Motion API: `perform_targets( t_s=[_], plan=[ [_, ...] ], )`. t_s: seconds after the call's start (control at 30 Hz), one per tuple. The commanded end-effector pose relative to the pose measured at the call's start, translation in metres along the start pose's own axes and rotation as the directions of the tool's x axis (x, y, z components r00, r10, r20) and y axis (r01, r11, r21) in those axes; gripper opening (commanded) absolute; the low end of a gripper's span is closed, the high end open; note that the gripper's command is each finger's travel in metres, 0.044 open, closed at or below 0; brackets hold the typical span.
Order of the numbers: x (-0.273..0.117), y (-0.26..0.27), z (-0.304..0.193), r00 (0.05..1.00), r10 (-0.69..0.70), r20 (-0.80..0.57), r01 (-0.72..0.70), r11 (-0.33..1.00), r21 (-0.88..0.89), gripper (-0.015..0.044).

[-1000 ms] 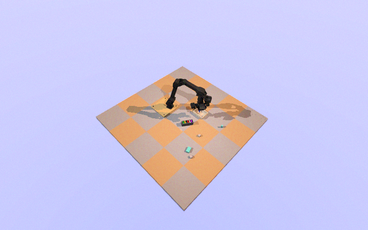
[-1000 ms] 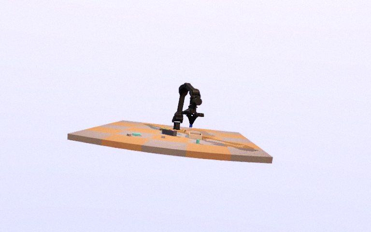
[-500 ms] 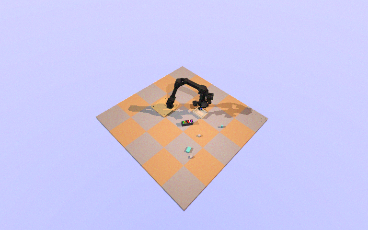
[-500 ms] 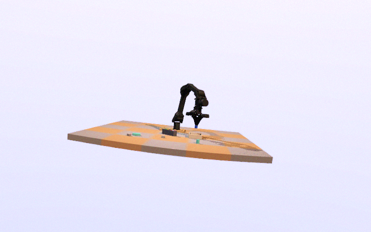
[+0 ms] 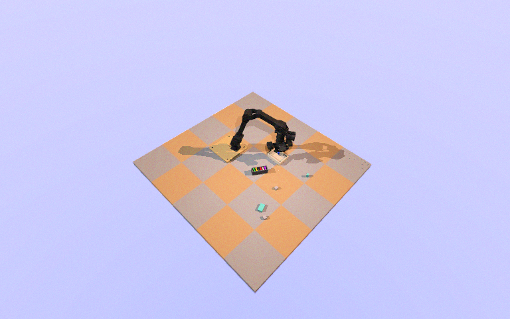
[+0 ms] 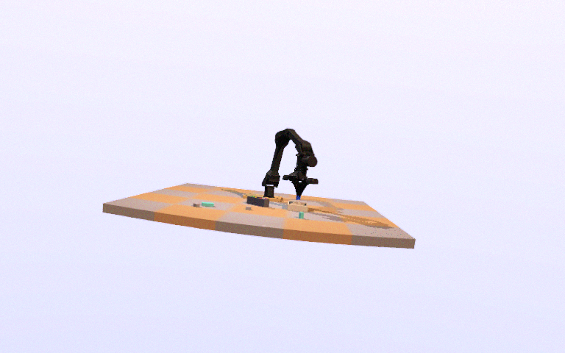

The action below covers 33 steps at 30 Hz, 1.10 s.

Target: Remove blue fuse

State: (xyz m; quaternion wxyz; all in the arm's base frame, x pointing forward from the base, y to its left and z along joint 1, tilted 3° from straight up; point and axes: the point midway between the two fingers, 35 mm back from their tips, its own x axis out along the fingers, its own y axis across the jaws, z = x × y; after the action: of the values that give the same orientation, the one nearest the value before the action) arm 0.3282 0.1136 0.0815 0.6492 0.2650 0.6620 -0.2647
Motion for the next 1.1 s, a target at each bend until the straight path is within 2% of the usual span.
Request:
perform_targets(
  t_s=[0.0,0.2,0.63,0.77,1.07],
  plan=[
    [0.008,0.0,-0.001,1.0,0.0,-0.003,0.0,1.0,0.006,0.0],
    [0.013,0.0,-0.001,1.0,0.0,-0.003,0.0,1.0,0.006,0.0],
    [0.008,-0.001,0.0,1.0,-0.002,-0.001,0.002,1.0,0.0,0.033],
    [-0.025,0.0,0.0,1.0,0.0,-0.002,0.0,1.0,0.006,0.033],
    [-0.027,0.0,-0.001,1.0,0.0,-0.003,0.0,1.0,0.006,0.033]
  ],
)
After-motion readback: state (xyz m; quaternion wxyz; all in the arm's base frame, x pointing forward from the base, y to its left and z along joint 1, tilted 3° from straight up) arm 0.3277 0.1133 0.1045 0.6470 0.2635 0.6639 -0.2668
